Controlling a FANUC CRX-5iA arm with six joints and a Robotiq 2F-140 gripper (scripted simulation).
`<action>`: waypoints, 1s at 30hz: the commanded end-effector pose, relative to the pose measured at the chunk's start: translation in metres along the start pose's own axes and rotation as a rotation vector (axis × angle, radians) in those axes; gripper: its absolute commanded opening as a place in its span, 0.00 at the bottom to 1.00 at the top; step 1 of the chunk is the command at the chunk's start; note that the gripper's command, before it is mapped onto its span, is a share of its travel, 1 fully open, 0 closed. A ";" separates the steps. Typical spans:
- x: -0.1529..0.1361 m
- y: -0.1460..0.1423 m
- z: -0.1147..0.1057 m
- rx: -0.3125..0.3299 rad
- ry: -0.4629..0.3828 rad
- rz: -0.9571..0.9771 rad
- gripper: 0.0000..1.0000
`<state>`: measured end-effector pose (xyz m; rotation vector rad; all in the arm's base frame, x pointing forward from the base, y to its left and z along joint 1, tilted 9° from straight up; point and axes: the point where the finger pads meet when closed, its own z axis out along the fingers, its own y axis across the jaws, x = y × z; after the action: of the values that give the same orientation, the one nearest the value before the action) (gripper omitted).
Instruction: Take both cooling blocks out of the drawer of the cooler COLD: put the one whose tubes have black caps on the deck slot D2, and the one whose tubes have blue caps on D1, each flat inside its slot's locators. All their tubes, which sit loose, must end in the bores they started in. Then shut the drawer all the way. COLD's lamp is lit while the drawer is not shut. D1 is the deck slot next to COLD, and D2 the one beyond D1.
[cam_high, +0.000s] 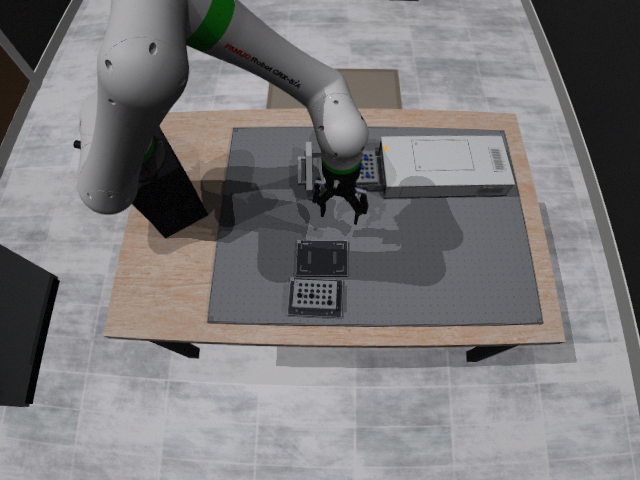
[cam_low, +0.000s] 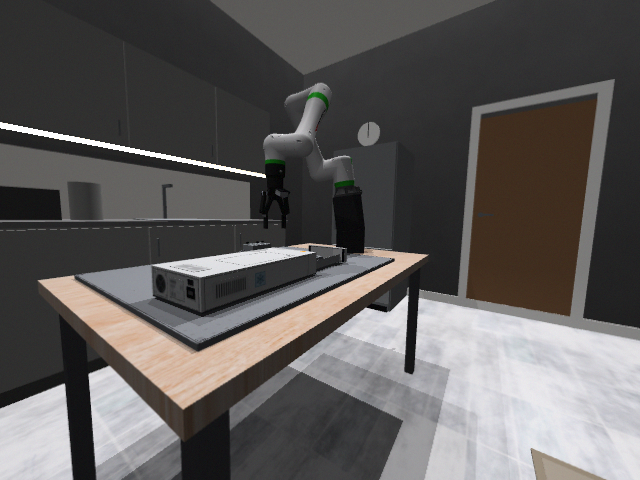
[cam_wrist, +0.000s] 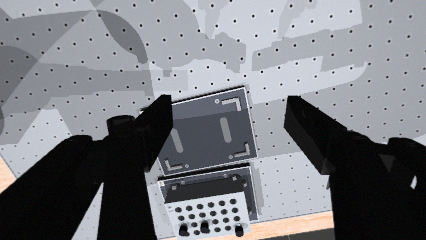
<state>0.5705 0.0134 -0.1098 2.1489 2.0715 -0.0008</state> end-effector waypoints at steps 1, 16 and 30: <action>0.015 0.002 -0.001 0.001 0.004 -0.099 0.66; 0.067 0.007 -0.001 0.001 0.004 -0.285 0.66; 0.114 0.012 -0.002 0.001 0.004 -0.285 0.66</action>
<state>0.5848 0.1179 -0.1194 1.8360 2.3607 -0.0325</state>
